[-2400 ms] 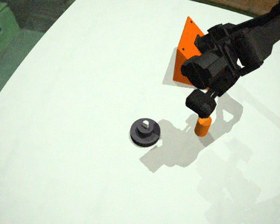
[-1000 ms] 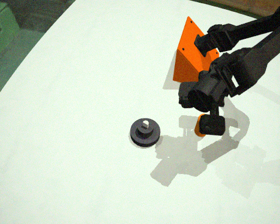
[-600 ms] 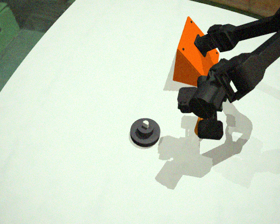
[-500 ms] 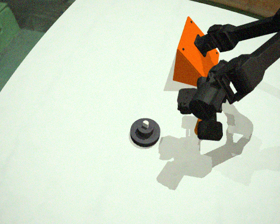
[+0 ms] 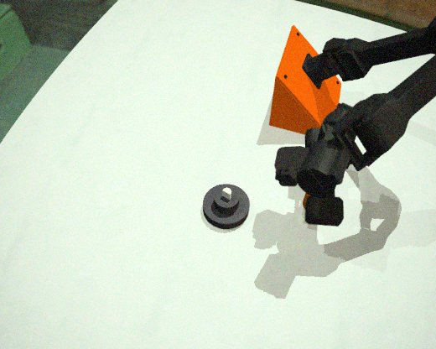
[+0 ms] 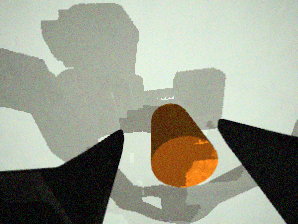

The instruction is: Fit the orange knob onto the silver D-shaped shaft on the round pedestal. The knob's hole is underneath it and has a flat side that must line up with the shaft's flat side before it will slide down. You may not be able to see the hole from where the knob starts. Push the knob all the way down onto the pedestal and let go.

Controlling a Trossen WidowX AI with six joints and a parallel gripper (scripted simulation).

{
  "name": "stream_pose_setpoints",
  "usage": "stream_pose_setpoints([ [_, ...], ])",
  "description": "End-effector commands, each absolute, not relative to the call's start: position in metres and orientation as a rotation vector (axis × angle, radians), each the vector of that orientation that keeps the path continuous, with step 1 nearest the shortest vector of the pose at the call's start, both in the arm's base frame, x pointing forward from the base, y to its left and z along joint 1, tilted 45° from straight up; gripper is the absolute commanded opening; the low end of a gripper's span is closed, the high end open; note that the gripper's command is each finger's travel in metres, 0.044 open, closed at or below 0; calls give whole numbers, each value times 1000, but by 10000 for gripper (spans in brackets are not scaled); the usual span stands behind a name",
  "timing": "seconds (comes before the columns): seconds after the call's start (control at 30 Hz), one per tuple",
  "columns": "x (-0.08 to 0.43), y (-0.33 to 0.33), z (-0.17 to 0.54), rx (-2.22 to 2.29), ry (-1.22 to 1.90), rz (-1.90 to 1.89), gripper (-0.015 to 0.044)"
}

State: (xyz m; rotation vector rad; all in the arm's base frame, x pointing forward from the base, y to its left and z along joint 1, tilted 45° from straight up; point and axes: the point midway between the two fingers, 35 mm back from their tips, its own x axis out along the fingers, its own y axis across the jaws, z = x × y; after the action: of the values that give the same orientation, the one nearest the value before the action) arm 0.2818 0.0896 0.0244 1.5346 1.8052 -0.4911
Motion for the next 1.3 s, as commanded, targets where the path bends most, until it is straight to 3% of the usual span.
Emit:
stream_pose_setpoints([
  [0.0, 279, 95, 19, 1543, 1815, -497, 440],
  [0.07, 279, 96, 18, 1543, 1815, -497, 440],
  [0.43, 279, 96, 18, 1543, 1815, -497, 151],
  [0.6, 279, 96, 18, 1543, 1815, -497, 118],
  [0.77, 290, 82, 28, 1551, 1748, -460, 0],
  [1.27, 295, 32, 76, 1538, 1768, -493, 0],
])
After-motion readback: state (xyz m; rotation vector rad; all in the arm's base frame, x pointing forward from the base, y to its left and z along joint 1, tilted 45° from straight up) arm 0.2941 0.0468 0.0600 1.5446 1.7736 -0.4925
